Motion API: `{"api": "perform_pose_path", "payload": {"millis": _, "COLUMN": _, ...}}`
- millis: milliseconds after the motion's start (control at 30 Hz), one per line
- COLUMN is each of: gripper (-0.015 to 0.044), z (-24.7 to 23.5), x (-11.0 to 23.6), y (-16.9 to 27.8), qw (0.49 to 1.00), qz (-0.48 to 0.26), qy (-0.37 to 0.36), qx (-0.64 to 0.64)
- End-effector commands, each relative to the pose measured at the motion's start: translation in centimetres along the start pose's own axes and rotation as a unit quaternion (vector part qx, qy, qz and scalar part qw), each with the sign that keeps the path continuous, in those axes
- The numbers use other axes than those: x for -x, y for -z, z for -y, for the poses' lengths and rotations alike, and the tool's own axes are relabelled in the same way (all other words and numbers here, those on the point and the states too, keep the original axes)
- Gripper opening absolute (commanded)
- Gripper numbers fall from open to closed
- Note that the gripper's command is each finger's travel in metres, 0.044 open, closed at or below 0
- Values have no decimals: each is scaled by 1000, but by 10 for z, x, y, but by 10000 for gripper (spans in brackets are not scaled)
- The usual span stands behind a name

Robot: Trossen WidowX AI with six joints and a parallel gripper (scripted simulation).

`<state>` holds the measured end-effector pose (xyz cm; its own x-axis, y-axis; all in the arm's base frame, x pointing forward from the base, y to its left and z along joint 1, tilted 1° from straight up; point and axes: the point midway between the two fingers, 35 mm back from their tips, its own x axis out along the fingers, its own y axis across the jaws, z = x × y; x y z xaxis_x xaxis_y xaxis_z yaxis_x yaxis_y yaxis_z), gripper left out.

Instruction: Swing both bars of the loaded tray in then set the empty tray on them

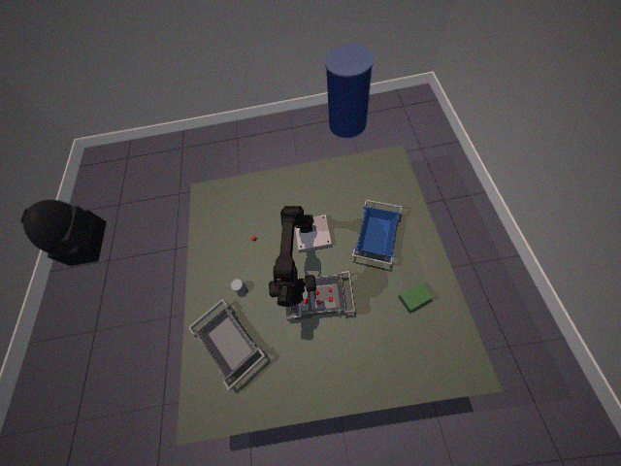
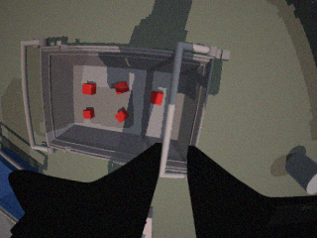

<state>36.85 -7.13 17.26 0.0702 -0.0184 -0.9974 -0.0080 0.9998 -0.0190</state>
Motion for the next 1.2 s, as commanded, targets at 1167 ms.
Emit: {"api": "perform_pose_path", "payload": {"millis": 1167, "gripper": 87, "z": -244, "x": -54, "y": -6, "qw": 27, "qz": 9, "qy": -13, "qx": 1000}}
